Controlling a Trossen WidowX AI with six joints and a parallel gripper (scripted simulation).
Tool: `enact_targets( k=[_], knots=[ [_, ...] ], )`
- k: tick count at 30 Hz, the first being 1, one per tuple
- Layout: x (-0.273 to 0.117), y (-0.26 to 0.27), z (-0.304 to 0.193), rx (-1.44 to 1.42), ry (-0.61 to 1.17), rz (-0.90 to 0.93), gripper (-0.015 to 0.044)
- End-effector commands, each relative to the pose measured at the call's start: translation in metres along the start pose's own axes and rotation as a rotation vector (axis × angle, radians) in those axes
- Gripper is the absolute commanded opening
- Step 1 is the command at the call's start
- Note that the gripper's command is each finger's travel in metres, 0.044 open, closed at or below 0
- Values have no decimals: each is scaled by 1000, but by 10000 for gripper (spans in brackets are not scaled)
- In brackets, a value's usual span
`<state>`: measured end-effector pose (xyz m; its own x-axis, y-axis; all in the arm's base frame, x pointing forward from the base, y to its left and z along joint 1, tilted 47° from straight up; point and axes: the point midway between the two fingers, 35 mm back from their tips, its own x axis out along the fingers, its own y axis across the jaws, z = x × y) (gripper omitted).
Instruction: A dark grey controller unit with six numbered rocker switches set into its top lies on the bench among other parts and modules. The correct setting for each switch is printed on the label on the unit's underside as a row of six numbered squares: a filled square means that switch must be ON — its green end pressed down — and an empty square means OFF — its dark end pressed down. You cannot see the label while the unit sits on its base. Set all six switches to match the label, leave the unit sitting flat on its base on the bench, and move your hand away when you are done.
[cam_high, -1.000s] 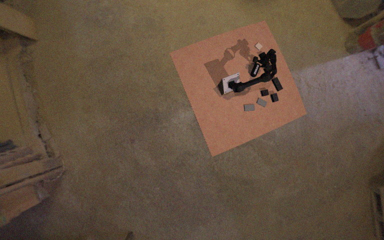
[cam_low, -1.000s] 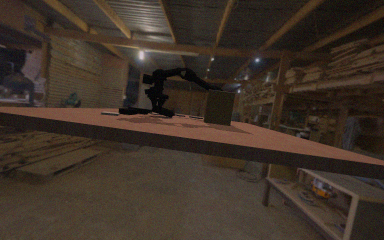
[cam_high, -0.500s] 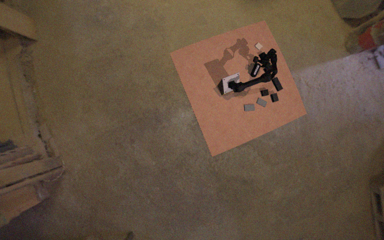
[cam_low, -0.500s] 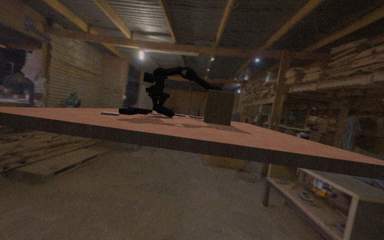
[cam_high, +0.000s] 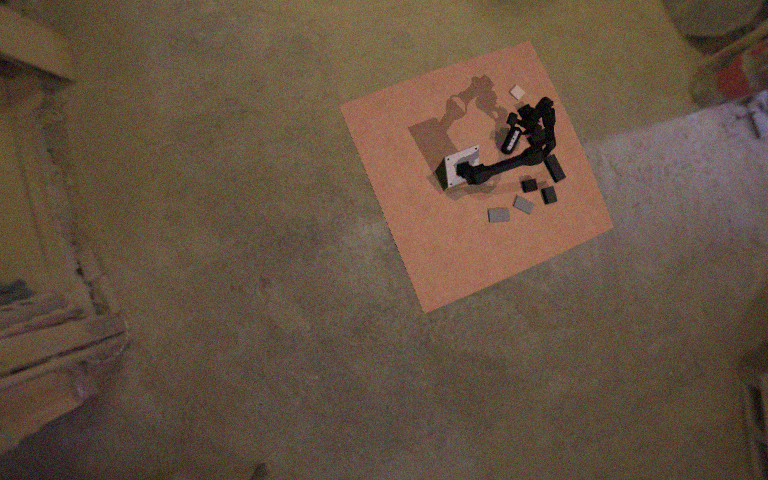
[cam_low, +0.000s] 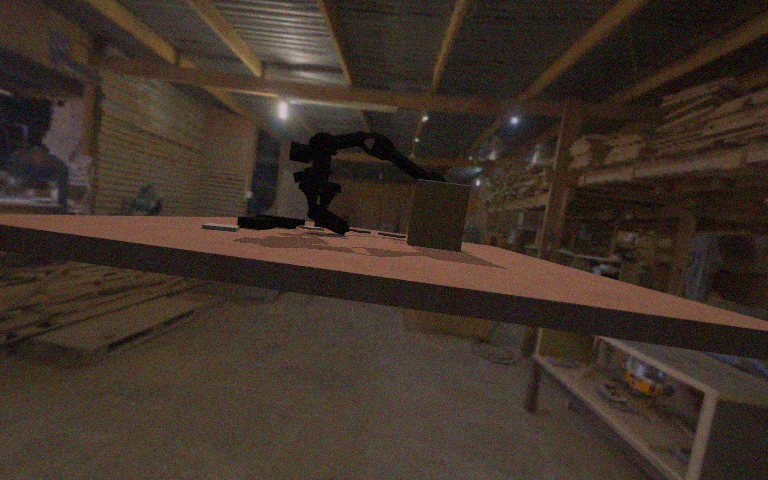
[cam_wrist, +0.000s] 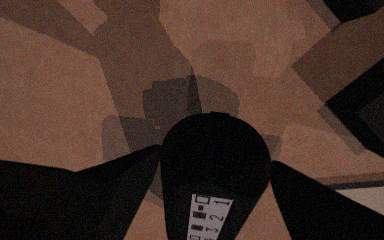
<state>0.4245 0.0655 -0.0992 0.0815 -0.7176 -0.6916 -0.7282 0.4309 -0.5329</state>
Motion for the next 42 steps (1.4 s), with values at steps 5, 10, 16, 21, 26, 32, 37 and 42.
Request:
enact_targets(
  k=[5,10,16,21,26,32,37,42],
  knots=[
    [-7,0,-6,-1,2,1,336],
    [-10,0,-9,-1,2,1,336],
    [-14,0,-12,-1,2,1,336],
    [-17,0,-15,-1,2,1,336],
    [-20,0,-18,-1,2,2,336],
    [-23,0,-21,-1,2,2,336],
    [-25,0,-24,-2,2,2,336],
    [-28,0,-28,-2,2,2,336]
  ],
)
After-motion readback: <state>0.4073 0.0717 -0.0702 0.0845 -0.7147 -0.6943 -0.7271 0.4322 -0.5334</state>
